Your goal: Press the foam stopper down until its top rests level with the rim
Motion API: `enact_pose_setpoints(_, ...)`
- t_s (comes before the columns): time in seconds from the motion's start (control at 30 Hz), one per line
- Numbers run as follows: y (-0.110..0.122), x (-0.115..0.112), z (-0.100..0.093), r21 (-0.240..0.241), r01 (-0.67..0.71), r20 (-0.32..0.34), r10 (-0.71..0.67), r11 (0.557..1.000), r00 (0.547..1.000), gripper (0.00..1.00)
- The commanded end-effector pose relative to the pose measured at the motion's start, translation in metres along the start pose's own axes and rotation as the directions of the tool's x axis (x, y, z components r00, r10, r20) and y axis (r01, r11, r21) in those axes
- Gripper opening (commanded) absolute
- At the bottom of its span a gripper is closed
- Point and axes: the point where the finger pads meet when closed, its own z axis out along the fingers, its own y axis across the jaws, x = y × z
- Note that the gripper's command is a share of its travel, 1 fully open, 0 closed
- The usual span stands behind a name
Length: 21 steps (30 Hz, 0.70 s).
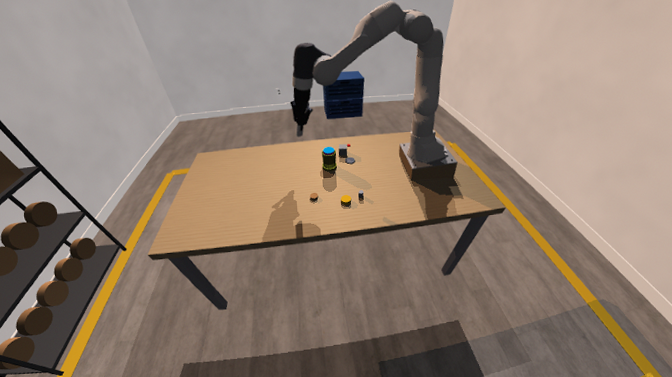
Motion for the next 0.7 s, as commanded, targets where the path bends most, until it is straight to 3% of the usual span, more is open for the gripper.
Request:
enact_pose_setpoints(0.0,0.0005,0.0040,0.0020,-0.001,-0.046,-0.001,0.046,0.999,0.999,0.00)
enact_pose_setpoints(0.67,0.0058,0.0118,0.0070,-0.009,-0.090,-0.008,0.090,0.996,0.996,0.00)
